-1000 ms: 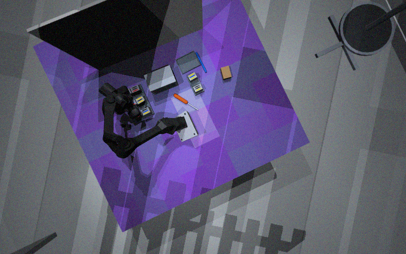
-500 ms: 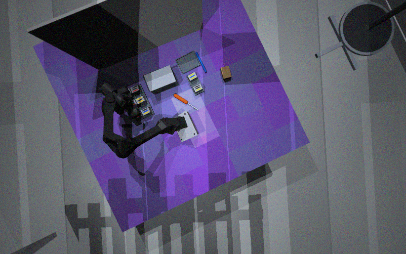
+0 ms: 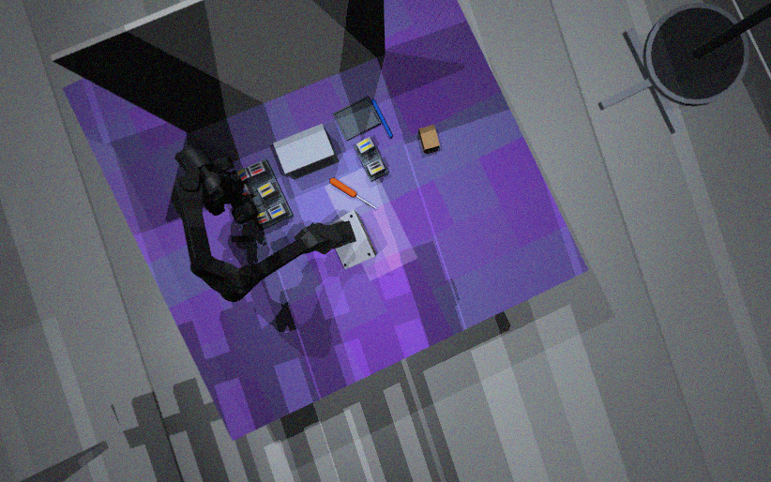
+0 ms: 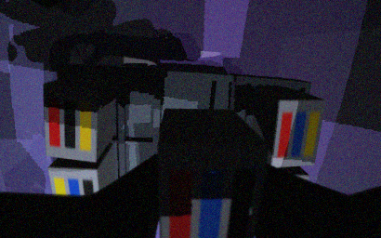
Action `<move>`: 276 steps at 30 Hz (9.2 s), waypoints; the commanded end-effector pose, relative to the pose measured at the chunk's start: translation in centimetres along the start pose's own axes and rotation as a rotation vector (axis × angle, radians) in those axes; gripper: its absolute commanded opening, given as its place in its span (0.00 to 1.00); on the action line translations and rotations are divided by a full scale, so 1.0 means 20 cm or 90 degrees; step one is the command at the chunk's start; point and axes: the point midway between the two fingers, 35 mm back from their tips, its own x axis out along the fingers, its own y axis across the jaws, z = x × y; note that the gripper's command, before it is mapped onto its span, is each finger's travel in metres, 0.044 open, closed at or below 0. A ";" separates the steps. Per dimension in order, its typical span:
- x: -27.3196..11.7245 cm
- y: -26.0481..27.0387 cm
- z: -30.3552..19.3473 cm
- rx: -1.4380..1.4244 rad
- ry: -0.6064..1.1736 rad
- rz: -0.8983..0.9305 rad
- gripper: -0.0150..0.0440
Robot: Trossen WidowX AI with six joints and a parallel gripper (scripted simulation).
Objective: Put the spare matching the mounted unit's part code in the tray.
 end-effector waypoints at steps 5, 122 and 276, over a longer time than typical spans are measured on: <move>-0.04 0.00 0.01 -0.004 -0.004 -0.001 0.25; -0.24 -0.40 -2.08 -0.006 0.010 -0.002 0.25; 0.31 -0.39 -2.08 -0.012 0.012 -0.003 0.88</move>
